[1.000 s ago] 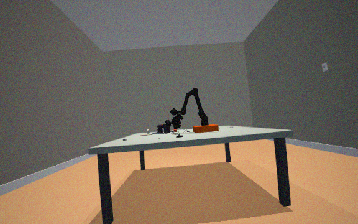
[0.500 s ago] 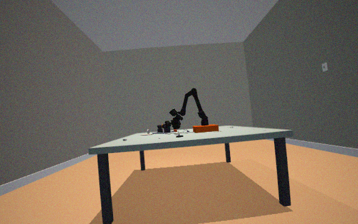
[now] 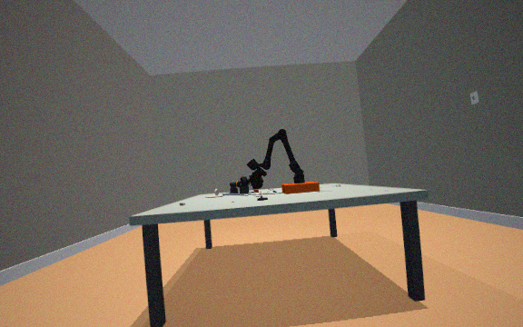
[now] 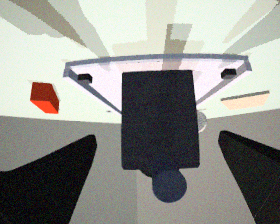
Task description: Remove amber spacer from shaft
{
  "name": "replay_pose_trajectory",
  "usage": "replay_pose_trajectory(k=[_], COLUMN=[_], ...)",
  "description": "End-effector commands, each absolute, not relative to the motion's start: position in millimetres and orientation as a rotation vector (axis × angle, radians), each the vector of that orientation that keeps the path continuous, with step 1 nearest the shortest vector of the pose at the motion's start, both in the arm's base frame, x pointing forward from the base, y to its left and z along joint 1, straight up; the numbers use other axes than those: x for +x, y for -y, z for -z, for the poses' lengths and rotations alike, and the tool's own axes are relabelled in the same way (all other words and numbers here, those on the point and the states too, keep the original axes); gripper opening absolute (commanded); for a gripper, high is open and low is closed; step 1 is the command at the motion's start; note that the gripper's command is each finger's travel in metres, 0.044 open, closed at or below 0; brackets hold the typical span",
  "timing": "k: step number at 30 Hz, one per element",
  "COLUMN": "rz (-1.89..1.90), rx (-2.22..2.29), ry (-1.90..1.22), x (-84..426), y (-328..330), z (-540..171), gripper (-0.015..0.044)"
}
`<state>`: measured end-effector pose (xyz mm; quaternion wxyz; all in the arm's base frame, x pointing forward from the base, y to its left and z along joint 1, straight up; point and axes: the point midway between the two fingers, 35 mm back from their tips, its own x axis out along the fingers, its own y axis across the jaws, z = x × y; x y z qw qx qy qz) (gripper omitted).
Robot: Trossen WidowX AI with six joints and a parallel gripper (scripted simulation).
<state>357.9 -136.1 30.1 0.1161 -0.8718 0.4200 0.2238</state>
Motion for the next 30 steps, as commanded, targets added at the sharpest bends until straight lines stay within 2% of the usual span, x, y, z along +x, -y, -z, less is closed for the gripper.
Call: replay_pose_trajectory(k=[1,20,30], rz=[-0.653,-0.653,-0.653], rx=[-2.557,-2.556,-2.555], ry=[-1.225,-1.224,-1.227], x=[359.4,361.3,359.3], y=[136.0,135.3,135.6], z=[-30.9,-31.6,-30.7], gripper=[0.044,0.044,0.0177])
